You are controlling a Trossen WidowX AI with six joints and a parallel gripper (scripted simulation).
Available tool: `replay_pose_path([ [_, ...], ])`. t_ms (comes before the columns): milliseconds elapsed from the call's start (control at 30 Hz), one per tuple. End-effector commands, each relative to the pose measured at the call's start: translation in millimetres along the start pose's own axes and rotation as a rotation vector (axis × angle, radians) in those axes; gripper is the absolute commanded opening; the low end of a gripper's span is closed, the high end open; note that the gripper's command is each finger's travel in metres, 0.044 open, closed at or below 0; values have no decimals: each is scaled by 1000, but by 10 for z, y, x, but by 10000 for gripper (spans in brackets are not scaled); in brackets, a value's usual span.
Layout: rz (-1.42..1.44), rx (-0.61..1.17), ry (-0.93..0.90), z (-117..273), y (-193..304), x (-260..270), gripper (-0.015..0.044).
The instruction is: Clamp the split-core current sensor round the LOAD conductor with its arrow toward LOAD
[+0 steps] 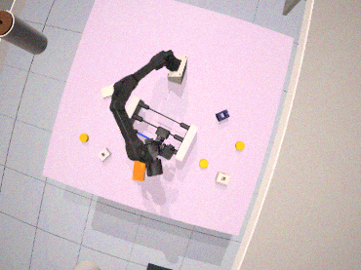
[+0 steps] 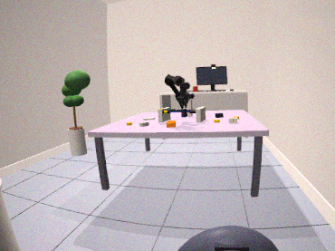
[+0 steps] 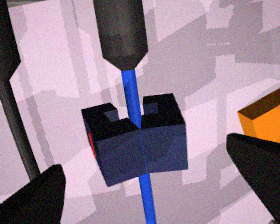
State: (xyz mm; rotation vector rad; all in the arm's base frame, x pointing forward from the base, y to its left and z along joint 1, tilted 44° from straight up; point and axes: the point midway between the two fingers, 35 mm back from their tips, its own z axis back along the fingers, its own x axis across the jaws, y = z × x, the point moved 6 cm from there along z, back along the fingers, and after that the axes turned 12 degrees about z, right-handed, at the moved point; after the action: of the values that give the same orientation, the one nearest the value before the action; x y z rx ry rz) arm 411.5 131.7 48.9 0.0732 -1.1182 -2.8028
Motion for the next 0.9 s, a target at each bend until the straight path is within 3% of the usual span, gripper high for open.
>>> replay_pose_path([
  [0, -1, 0, -1, 0, 3, -2, 440],
  [167, 5, -2, -50, -369, 33, -21, 440],
  [867, 5, -1, -50, -598, 32, -13, 440],
])
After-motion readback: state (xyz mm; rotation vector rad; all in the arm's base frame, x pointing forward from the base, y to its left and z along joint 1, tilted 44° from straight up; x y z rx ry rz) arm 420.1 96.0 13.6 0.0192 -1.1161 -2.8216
